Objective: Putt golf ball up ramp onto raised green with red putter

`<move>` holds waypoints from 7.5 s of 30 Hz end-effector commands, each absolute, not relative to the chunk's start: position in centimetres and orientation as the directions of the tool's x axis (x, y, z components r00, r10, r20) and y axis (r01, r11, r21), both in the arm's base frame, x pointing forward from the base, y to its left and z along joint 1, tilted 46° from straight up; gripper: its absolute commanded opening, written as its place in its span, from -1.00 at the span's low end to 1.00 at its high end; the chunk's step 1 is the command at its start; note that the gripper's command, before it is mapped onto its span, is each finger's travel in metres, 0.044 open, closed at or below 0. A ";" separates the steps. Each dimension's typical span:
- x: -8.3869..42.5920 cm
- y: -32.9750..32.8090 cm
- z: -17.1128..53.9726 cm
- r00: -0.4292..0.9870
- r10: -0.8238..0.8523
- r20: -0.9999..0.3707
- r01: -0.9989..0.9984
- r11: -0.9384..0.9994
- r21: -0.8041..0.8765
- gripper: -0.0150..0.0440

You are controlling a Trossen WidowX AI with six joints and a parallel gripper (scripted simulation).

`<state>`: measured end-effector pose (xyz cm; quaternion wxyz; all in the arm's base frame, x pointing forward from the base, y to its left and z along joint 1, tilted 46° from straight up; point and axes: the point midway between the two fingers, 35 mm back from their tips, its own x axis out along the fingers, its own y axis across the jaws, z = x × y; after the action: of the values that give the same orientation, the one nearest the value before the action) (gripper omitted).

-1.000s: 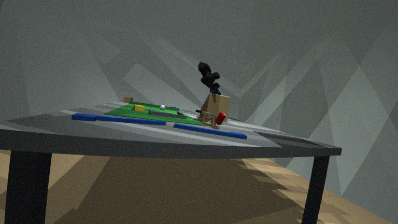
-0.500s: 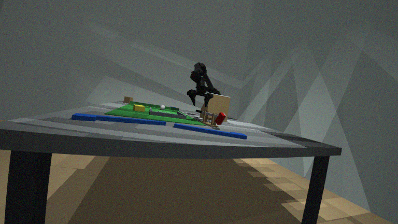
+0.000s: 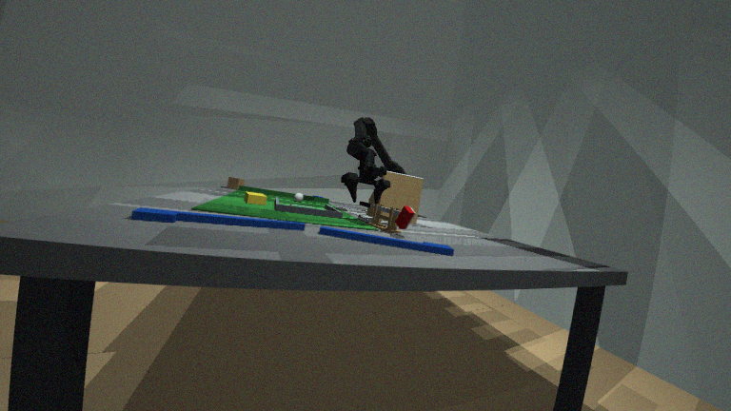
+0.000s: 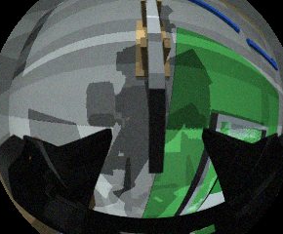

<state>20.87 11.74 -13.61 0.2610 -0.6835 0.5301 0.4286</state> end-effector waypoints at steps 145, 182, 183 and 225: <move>24.6 -15.8 19.2 0.154 -0.708 -0.689 -0.132 0.677 -0.724 -0.49; 25.1 -17.4 18.8 0.146 -0.706 -0.693 -0.125 0.682 -0.721 -0.49; 25.1 -16.5 17.8 0.145 -0.702 -0.697 -0.126 0.685 -0.717 -0.49; 22.3 -5.7 13.7 0.142 -0.700 -0.700 -0.145 0.685 -0.714 -0.49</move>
<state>22.26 -5.81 13.69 0.6746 -0.3373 0.6226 -0.2084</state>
